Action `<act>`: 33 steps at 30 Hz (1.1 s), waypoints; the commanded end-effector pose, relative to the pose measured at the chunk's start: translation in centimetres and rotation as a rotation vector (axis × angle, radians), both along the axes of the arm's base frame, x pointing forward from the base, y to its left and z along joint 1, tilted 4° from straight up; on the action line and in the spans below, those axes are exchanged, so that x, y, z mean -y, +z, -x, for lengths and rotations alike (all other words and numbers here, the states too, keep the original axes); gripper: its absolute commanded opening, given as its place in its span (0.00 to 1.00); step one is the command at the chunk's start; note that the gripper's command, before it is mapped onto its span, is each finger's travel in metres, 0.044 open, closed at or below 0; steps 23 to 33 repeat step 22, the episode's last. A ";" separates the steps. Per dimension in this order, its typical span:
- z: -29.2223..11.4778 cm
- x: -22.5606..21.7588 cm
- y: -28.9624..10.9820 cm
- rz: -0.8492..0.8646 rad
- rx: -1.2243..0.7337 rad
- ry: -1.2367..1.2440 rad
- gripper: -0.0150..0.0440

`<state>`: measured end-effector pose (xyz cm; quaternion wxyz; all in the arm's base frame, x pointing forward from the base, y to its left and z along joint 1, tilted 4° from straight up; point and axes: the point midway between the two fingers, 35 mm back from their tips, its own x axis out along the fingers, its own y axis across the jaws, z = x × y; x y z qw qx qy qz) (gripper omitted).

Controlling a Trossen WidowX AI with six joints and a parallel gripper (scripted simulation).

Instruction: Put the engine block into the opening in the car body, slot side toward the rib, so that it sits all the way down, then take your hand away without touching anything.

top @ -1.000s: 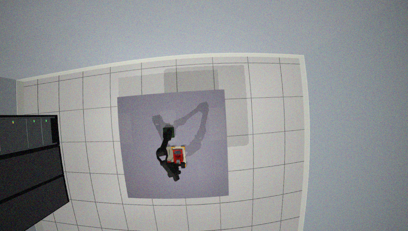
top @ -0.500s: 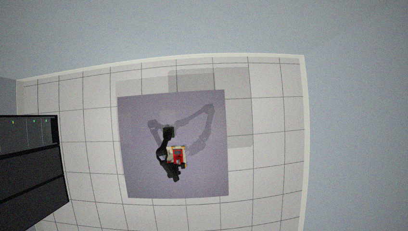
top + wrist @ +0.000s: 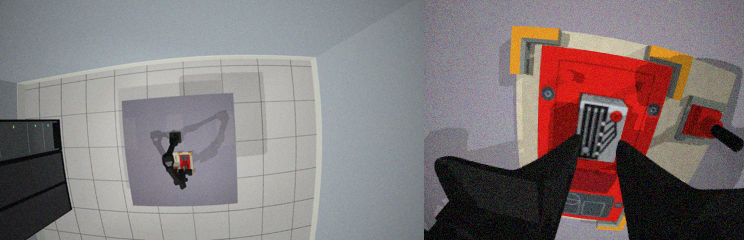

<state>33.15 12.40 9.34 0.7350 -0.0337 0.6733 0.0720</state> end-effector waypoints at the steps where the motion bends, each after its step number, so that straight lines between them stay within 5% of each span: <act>1: 0.0 0.1 0.0 0.004 -0.001 -0.005 0.33; 3: 0.0 0.1 0.0 0.004 -0.001 -0.005 0.25; 20: 0.0 0.1 0.0 0.004 -0.001 -0.005 0.25; 22: 0.0 0.1 0.0 0.004 -0.001 -0.005 0.34; 33: 0.0 0.1 0.0 0.004 -0.001 -0.005 0.34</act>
